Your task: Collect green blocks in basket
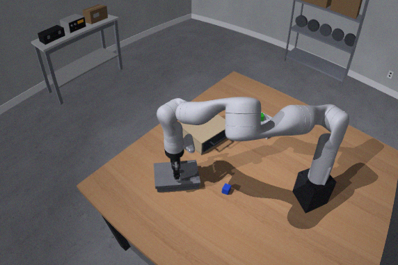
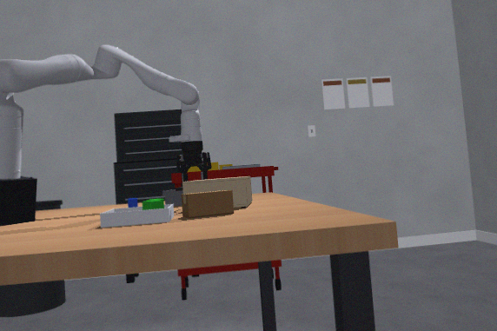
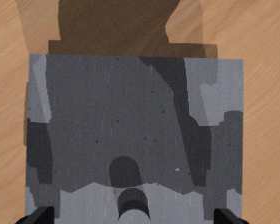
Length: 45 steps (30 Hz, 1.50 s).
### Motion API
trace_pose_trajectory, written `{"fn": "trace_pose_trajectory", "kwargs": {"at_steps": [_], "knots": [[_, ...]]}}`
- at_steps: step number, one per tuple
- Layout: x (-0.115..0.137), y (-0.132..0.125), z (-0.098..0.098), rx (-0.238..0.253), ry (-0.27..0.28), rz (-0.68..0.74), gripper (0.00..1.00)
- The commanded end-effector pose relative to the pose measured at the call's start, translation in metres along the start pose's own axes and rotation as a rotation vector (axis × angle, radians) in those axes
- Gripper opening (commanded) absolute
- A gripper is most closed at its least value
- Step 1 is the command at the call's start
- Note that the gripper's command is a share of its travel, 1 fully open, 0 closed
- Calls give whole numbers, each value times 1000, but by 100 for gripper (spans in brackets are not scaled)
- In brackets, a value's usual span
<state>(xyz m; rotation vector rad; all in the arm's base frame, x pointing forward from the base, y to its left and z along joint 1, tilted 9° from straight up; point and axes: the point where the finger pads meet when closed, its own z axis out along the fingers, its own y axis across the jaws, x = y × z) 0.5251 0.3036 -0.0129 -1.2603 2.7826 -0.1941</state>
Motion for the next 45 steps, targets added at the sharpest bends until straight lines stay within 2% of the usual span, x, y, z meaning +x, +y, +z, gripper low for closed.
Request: {"fn": "trace_pose_trajectory", "kwargs": {"at_steps": [1, 14, 27, 29, 39, 45], "knots": [[-1, 0, -2, 0, -2, 0, 100], [-1, 0, -16, 0, -2, 0, 100], [-1, 0, -57, 0, -2, 0, 100], [-1, 0, -57, 0, -2, 0, 100], [-1, 0, -89, 0, -2, 0, 100], [-1, 0, -101, 0, -2, 0, 100]]}}
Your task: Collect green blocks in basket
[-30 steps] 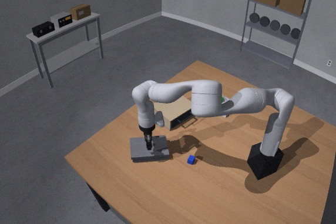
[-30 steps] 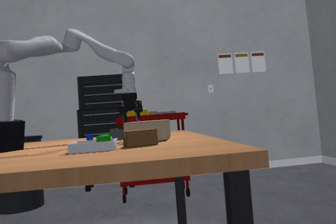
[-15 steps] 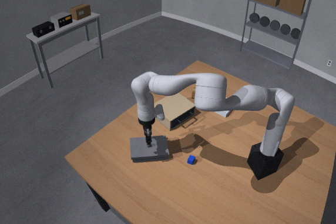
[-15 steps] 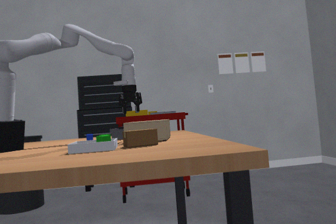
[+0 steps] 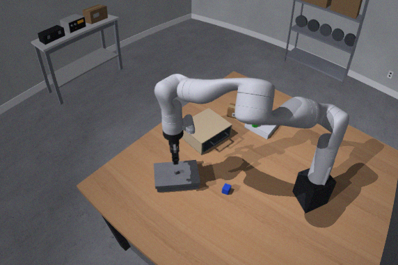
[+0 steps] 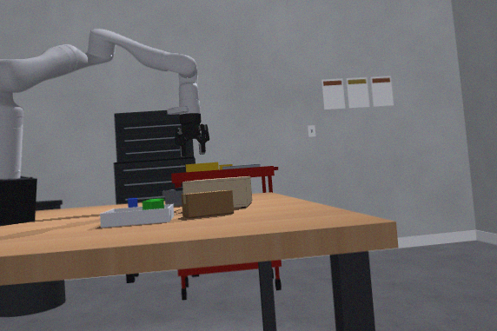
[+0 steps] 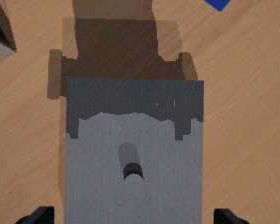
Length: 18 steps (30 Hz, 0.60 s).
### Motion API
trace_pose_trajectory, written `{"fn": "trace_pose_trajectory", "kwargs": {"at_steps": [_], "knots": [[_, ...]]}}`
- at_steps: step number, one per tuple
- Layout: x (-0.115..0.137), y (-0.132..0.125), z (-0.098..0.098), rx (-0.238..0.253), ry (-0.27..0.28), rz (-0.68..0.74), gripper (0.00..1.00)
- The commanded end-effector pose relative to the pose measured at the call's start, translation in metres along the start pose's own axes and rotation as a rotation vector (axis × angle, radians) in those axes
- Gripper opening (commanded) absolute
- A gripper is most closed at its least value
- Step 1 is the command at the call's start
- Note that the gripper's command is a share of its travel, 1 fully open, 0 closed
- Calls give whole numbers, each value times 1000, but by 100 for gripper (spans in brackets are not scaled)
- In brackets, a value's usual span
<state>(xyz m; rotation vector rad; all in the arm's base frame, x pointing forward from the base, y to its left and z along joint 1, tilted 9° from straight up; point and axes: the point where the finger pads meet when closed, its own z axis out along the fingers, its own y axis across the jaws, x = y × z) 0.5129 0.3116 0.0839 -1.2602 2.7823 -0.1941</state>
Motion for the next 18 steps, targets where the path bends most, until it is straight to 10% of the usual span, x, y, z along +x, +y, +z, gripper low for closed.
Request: {"fn": "trace_pose_trajectory", "kwargs": {"at_steps": [1, 18], "knots": [[0, 0, -3, 0, -2, 0, 100], [0, 0, -16, 0, -2, 0, 100]]}}
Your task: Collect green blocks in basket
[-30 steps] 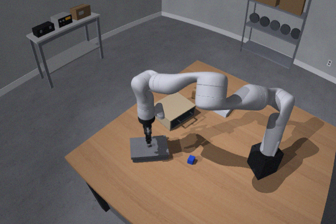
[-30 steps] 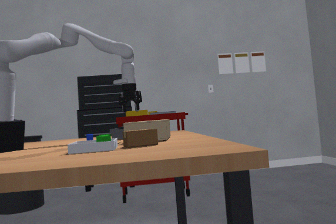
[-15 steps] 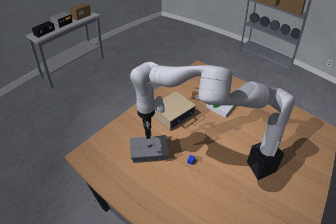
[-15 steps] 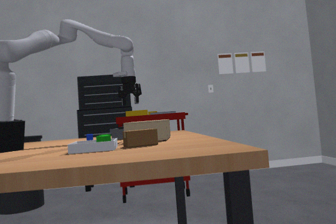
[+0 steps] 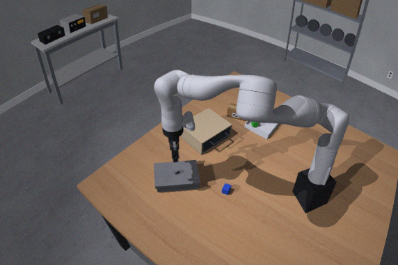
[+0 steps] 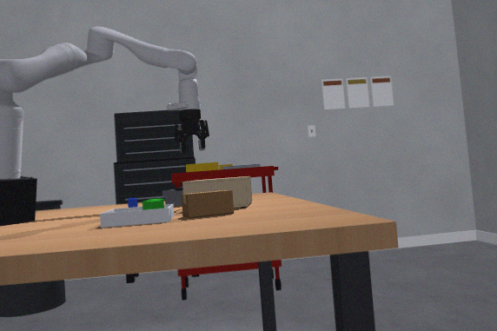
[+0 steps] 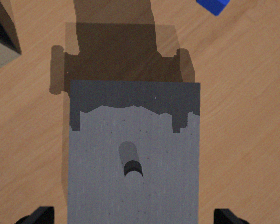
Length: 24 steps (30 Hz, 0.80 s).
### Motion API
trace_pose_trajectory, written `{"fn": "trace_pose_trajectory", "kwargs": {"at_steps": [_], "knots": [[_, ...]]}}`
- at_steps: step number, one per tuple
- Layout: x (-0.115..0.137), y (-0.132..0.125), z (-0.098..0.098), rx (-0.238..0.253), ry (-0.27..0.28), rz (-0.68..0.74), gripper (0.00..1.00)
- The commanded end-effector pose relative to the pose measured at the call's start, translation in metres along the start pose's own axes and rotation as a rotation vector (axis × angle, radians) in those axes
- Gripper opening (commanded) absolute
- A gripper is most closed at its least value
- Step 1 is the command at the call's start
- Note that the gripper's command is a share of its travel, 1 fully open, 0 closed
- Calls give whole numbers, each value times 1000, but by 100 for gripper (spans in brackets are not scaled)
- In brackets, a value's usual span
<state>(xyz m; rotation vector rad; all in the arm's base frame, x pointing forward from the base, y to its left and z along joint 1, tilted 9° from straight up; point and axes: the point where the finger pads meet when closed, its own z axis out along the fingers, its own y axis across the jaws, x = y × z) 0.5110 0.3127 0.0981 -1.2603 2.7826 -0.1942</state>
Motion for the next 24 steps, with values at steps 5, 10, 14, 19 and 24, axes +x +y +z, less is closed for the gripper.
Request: {"fn": "trace_pose_trajectory", "kwargs": {"at_steps": [5, 10, 14, 19, 24], "knots": [[1, -4, -1, 0, -2, 3, 100], [10, -33, 0, -3, 0, 32, 100], [31, -83, 3, -8, 2, 83, 100], [57, -132, 5, -12, 3, 135, 100], [103, -197, 6, -17, 3, 241, 100]]}}
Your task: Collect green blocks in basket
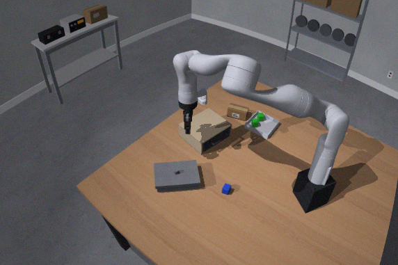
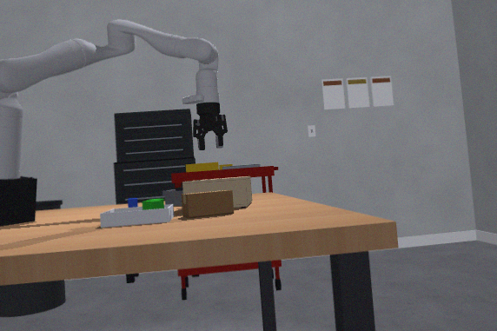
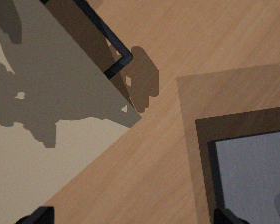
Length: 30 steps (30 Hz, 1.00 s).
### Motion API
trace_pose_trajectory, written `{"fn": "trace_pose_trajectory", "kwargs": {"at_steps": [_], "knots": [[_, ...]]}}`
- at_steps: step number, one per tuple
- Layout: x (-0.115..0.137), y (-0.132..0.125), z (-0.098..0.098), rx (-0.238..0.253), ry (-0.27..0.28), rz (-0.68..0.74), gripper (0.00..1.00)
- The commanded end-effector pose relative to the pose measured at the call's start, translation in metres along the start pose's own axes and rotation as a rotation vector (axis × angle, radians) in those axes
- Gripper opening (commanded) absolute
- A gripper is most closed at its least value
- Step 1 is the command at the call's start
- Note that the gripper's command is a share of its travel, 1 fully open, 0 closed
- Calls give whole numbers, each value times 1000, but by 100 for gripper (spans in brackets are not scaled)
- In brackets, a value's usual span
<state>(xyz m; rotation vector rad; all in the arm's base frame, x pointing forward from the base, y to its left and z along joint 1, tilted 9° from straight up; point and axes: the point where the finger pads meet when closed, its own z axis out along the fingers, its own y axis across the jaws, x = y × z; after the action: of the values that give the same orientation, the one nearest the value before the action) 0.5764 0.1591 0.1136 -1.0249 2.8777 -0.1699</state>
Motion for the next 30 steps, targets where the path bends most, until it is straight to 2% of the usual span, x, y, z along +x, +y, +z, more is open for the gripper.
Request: {"fn": "trace_pose_trajectory", "kwargs": {"at_steps": [1, 8, 10, 11, 23, 30], "knots": [[31, -62, 0, -6, -2, 97, 100], [97, -144, -1, -2, -6, 244, 100], [97, -144, -1, -2, -6, 244, 100], [125, -176, -2, 0, -6, 261, 100], [251, -288, -8, 10, -9, 359, 100], [255, -292, -8, 10, -10, 359, 100]]}}
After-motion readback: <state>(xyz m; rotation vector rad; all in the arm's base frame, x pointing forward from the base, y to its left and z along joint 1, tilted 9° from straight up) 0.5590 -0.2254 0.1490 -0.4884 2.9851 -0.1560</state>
